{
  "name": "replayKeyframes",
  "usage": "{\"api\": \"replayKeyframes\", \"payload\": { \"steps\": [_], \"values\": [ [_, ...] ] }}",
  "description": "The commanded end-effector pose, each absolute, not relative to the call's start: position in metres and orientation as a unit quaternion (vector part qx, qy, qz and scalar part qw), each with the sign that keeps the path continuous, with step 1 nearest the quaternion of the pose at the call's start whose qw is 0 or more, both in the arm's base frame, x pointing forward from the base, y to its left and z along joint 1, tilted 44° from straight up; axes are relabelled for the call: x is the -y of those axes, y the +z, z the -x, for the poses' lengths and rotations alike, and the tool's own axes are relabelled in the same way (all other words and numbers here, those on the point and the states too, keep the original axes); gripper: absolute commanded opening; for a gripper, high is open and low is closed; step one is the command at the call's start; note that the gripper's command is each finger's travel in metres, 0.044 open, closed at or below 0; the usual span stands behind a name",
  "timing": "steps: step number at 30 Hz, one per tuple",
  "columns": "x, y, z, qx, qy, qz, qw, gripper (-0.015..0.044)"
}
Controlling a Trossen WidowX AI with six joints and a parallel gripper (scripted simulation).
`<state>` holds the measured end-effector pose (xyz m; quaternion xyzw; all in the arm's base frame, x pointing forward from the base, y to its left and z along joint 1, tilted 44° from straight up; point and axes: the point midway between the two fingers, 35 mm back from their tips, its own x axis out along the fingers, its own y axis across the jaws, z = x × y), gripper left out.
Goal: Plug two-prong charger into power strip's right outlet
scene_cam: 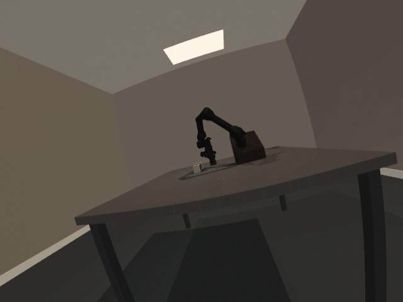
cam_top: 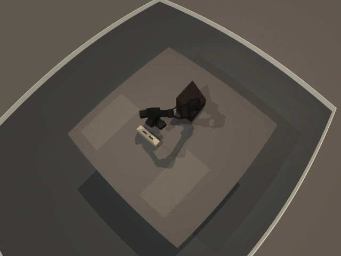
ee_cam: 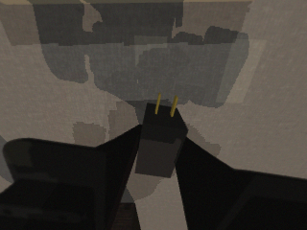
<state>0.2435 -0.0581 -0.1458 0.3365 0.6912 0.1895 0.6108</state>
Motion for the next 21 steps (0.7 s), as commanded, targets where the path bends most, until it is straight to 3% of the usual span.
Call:
{"api": "replayKeyframes", "payload": {
  "steps": [1,21],
  "values": [
    [0.057,-0.151,-0.246,-0.685,0.218,-0.305,0.624,0.0],
    [0.058,-0.154,-0.266,-0.68,0.236,-0.286,0.633,0.0]
  ]
}}
